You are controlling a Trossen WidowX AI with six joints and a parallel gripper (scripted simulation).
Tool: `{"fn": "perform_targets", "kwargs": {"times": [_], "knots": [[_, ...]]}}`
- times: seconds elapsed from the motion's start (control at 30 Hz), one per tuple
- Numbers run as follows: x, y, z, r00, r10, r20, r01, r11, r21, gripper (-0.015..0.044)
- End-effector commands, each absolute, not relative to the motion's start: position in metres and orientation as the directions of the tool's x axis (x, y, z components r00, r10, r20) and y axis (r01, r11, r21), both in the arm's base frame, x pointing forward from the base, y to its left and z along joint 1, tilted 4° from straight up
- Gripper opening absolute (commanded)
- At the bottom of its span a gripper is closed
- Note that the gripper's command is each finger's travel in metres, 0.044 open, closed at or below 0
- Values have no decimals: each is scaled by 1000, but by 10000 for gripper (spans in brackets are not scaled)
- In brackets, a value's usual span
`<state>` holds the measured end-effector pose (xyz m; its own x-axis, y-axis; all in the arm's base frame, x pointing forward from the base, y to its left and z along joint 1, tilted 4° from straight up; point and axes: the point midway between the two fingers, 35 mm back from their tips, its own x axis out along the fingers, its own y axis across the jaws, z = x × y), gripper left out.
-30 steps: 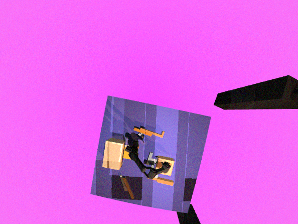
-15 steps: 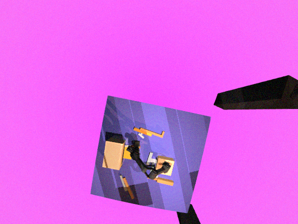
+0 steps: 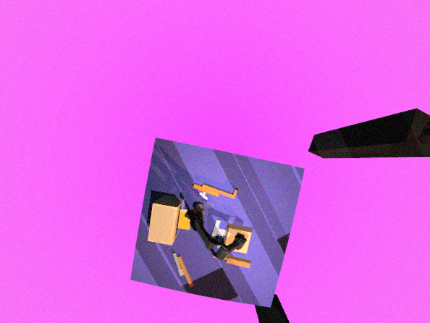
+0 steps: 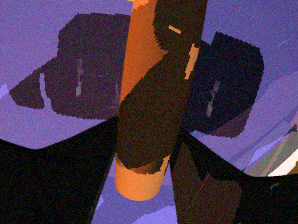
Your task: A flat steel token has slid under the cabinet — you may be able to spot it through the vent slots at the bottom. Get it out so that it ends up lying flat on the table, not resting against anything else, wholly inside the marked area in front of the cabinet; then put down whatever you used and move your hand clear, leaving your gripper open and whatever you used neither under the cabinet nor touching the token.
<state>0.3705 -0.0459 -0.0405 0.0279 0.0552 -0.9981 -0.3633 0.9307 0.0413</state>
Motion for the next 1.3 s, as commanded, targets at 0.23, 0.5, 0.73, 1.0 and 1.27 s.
{"fn": "perform_targets", "kwargs": {"times": [0.23,0.5,0.73,1.0,1.27], "knots": [[357,-51,-42,23,57,-998,-364,930,45,0],[348,-55,-43,23,57,-998,-364,930,45,0],[341,-59,-43,22,56,-998,-364,930,45,0],[332,-63,-44,22,56,-998,-364,930,44,0],[323,-67,-44,21,56,-998,-364,930,44,0]]}}
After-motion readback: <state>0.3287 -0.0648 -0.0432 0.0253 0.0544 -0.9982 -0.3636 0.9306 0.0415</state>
